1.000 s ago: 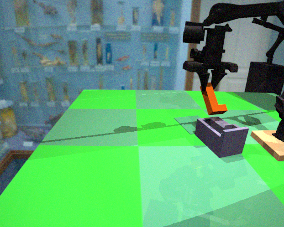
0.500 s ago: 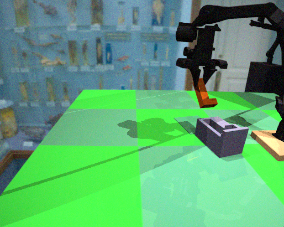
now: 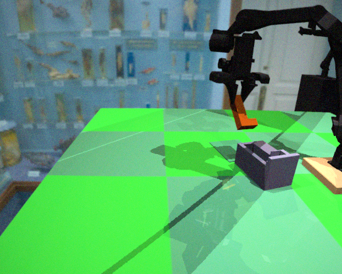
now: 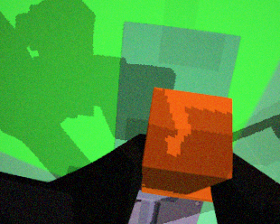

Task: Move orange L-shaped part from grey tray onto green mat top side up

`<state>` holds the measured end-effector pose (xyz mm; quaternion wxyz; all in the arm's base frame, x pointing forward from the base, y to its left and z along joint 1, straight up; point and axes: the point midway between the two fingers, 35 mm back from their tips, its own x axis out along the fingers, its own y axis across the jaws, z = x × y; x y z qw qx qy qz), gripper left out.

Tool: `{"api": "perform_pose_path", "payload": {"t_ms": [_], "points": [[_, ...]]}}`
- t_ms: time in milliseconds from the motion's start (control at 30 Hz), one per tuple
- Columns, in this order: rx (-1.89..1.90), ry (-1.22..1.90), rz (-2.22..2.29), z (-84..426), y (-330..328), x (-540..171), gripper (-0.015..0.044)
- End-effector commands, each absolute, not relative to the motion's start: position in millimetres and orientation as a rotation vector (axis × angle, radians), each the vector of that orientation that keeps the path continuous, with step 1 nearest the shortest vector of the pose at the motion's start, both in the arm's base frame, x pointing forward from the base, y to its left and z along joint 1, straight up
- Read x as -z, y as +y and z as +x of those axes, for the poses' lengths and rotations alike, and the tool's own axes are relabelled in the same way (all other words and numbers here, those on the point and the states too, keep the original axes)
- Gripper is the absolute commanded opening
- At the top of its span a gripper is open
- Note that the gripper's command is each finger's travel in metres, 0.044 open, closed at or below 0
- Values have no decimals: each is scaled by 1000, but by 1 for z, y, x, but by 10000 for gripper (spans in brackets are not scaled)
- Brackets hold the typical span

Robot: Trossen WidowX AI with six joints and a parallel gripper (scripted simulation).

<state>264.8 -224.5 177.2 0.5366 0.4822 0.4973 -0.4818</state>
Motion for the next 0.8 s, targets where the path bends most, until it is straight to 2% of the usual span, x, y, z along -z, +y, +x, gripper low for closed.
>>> {"api": "perform_pose_path", "payload": {"t_ms": [0,767], "points": [[1145,1202,1148,265,-225,-167,0],[1145,1202,1148,266,-226,-131,0]]}}
